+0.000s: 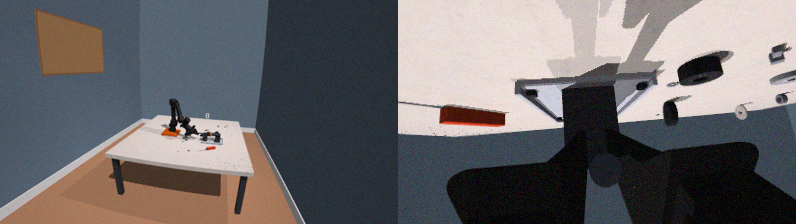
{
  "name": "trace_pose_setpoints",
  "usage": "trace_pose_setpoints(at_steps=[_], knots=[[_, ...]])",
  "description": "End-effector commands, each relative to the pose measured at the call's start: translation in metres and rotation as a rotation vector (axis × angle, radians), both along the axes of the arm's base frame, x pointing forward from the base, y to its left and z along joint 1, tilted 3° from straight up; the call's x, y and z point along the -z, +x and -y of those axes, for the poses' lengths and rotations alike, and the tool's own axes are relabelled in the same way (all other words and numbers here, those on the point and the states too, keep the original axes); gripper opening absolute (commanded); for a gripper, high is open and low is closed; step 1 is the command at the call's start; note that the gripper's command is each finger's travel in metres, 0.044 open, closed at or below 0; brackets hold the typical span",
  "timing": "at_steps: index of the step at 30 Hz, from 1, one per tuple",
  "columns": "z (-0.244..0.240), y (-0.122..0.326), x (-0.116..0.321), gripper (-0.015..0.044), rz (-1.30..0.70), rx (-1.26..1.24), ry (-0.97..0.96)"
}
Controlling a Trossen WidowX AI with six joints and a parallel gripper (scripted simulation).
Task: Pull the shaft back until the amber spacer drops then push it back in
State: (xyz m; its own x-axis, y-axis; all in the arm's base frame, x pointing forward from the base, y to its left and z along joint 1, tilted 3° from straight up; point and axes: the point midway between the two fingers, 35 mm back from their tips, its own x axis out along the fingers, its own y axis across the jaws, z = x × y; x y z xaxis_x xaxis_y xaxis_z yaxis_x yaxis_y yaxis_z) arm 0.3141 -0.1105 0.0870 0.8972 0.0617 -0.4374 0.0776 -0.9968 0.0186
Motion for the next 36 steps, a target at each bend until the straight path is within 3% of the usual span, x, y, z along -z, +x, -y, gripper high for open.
trace_pose_setpoints(at_steps=[1,36], knots=[[0.0002,-0.0011,0.0002,0.0,0.0,0.0,-0.004],[0.0005,-0.0049,0.0005,0.0,-0.001,0.0,-0.004]])
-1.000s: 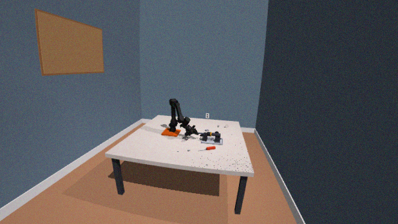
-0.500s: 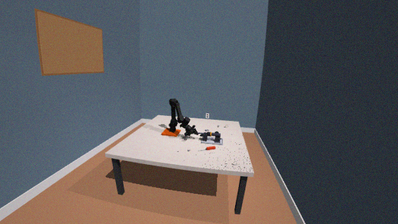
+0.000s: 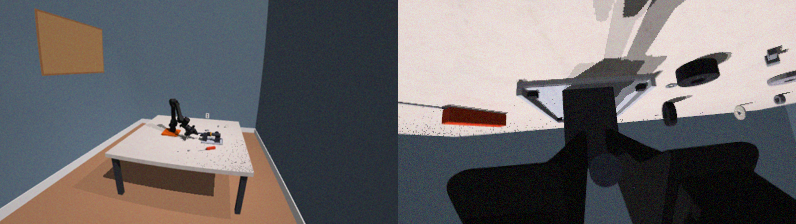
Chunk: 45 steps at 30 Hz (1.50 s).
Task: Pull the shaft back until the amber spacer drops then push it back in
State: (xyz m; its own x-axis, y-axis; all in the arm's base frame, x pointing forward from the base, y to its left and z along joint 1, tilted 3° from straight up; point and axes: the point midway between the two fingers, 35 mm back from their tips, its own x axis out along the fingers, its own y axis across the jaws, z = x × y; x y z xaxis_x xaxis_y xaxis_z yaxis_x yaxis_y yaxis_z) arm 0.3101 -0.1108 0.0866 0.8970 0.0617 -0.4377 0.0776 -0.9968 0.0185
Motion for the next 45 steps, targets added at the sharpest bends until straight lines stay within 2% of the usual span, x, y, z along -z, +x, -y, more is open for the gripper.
trace_pose_setpoints(at_steps=[1,45], knots=[[0.0002,-0.0011,0.0002,0.0,0.0,0.0,-0.004],[0.0006,-0.0059,0.0006,0.0,-0.001,0.0,-0.004]])
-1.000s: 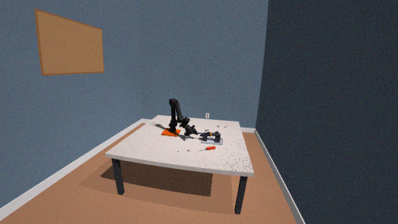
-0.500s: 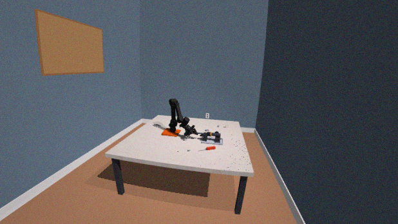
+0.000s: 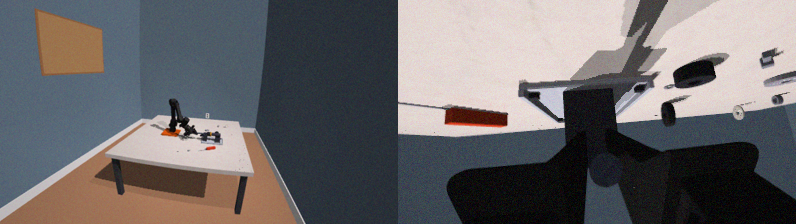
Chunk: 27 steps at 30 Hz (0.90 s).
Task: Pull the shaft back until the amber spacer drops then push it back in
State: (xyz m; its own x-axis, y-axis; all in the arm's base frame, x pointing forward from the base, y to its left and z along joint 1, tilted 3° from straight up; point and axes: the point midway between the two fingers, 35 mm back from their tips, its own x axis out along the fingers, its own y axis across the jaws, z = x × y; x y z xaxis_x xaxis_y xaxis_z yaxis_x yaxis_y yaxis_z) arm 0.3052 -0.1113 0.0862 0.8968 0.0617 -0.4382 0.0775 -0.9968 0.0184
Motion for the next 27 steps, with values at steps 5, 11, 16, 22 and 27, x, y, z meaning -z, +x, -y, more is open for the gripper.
trace_pose_setpoints(at_steps=[5,11,16,22,27], knots=[[0.0002,-0.0015,0.0002,0.0,0.0,0.0,-0.004],[0.0002,-0.0021,0.0003,0.0,0.0,0.0,-0.004],[0.0003,-0.0027,0.0003,0.0,-0.001,0.0,-0.004],[0.0004,-0.0033,0.0004,0.0,-0.001,0.0,-0.004],[0.0004,-0.0039,0.0004,0.0,-0.001,0.0,-0.004]])
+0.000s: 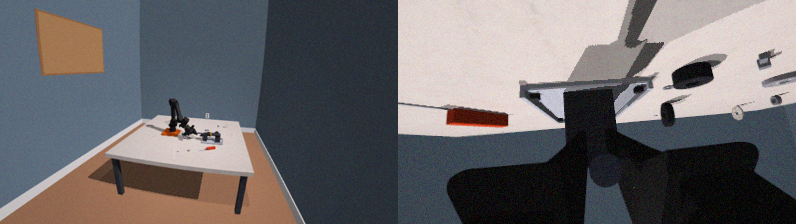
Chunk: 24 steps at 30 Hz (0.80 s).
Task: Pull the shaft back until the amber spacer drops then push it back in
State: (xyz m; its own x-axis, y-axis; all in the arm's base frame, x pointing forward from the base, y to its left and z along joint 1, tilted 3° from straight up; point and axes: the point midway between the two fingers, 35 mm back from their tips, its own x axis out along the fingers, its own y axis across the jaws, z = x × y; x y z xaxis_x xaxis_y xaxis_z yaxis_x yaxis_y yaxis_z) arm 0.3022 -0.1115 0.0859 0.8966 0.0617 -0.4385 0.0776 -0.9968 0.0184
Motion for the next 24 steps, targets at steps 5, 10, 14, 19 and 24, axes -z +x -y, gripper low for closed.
trace_pose_setpoints(at_steps=[5,10,14,19,24], knots=[[0.0002,-0.0015,0.0002,0.0,0.0,0.0,-0.004],[0.0002,-0.002,0.0003,0.0,0.0,0.0,-0.004],[0.0003,-0.0025,0.0003,0.0,0.0,0.0,-0.004],[0.0003,-0.003,0.0003,0.0,-0.001,0.0,-0.004],[0.0004,-0.0036,0.0004,0.0,-0.001,0.0,-0.004]])
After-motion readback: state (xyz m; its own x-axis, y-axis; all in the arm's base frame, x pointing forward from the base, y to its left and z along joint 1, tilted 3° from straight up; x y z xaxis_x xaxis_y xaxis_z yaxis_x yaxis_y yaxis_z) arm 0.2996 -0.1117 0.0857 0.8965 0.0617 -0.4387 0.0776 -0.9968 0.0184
